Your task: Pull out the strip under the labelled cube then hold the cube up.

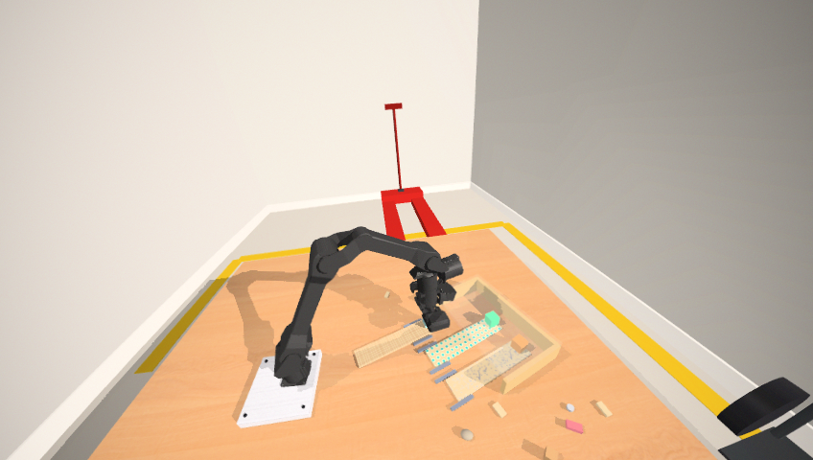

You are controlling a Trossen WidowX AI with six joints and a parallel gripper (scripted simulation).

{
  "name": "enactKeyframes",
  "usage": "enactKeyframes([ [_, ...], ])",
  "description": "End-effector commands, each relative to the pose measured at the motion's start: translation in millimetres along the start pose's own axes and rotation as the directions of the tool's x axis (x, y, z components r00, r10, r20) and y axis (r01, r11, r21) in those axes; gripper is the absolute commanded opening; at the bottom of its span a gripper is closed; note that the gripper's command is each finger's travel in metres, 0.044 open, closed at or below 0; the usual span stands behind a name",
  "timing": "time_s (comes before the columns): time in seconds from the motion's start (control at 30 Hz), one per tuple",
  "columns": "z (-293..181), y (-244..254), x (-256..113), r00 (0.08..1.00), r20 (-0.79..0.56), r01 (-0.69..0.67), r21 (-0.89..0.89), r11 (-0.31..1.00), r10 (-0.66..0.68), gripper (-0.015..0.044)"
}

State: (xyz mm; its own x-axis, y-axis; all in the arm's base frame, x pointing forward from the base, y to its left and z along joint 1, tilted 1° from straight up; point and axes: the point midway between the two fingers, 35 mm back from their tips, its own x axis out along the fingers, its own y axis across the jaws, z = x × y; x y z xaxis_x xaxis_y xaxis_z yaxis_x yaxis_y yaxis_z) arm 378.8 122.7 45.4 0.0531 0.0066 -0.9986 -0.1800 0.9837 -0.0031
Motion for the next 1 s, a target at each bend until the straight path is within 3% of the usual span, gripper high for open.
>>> enactKeyframes([
  [0.0, -12.6, -1.6, -10.5, 1.000, -0.003, 0.001, 0.001, 1.000, -0.001, 0.0000],
  [0.4, -55.7, -7.2, -38.6, 1.000, -0.008, 0.002, 0.003, 1.000, -0.002, 0.0000],
  [0.97, -93.1, -12.1, -38.7, 1.000, -0.011, 0.003, 0.003, 1.000, -0.003, 0.0000],
])
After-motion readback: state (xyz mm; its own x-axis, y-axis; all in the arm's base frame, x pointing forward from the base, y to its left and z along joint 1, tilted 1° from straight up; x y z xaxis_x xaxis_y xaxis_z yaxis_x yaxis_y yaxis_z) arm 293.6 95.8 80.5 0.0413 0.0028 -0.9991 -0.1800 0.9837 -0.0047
